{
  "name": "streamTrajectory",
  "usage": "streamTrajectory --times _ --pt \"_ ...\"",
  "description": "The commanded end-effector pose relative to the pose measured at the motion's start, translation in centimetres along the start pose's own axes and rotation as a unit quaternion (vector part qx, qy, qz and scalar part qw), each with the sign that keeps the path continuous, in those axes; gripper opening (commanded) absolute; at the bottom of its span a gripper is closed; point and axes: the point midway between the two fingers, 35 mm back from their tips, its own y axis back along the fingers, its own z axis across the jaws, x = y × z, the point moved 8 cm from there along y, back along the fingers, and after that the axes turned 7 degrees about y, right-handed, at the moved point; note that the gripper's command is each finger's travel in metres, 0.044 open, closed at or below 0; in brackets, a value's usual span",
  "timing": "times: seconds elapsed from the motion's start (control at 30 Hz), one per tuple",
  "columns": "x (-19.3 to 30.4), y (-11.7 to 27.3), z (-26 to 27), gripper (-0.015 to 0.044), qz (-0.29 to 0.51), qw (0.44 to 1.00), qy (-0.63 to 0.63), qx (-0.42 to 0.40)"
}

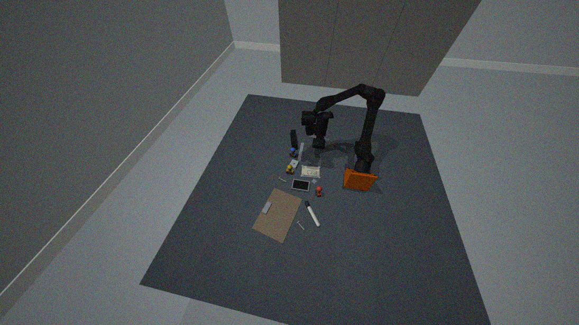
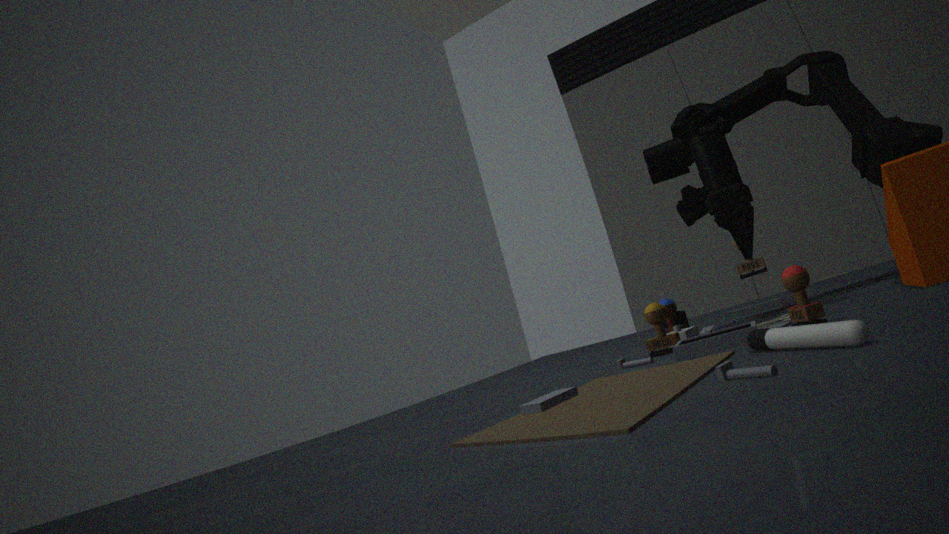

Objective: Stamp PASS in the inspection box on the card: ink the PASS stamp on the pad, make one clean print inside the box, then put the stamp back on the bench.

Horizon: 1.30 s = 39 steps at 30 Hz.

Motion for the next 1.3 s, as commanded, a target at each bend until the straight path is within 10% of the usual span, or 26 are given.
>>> streamTrajectory --times 0.0,1.27 --pt "0.0 0.3 0.0 0.0 -0.002 1.0 -0.003 -0.002" --pt "-8.0 1.3 14.8 0.0 -0.006 1.0 -0.002 -0.014"
